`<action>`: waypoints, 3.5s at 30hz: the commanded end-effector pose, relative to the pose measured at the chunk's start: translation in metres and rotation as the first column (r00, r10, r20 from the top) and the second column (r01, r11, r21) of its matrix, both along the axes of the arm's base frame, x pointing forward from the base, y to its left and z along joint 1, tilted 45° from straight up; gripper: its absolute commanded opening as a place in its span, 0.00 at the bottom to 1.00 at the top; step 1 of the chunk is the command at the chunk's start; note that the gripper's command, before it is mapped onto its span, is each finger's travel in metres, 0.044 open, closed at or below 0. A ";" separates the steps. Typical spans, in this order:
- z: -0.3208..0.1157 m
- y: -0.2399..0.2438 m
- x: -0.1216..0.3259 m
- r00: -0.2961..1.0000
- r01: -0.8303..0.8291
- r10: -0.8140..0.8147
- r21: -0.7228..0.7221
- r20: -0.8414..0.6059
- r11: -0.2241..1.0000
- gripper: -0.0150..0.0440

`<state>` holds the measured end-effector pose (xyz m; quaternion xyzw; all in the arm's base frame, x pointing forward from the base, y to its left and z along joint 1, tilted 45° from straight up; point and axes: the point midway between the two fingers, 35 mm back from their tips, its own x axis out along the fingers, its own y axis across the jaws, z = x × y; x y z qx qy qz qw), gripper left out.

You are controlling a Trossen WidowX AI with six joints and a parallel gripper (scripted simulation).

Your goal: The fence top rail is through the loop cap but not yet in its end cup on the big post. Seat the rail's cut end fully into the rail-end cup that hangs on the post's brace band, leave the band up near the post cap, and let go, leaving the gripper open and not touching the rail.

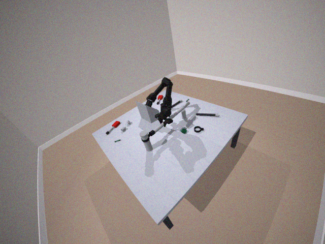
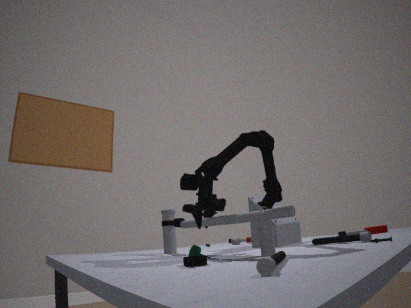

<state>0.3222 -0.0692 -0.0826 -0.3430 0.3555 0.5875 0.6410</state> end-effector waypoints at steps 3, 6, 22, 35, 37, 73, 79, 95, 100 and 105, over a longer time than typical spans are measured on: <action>0.000 -0.010 0.003 1.000 0.004 -0.003 -0.024 0.015 1.000 0.25; 0.000 -0.002 0.001 1.000 0.001 -0.001 -0.006 0.004 1.000 0.25; 0.000 -0.001 0.000 1.000 0.000 0.000 -0.002 0.000 1.000 0.25; 0.001 -0.002 0.000 1.000 -0.001 0.001 -0.006 0.001 1.000 0.25; 0.001 -0.002 0.000 1.000 -0.001 0.001 -0.006 0.001 1.000 0.25; 0.001 -0.006 0.001 1.000 -0.002 0.002 -0.012 0.002 1.000 0.25; 0.001 -0.007 0.001 1.000 -0.002 0.002 -0.012 0.002 1.000 0.25; 0.001 -0.009 0.001 1.000 -0.002 0.002 -0.012 0.002 1.000 0.25; 0.001 -0.010 0.002 1.000 -0.002 0.002 -0.012 0.002 1.000 0.25; 0.001 -0.010 0.002 1.000 -0.002 0.002 -0.012 0.002 1.000 0.25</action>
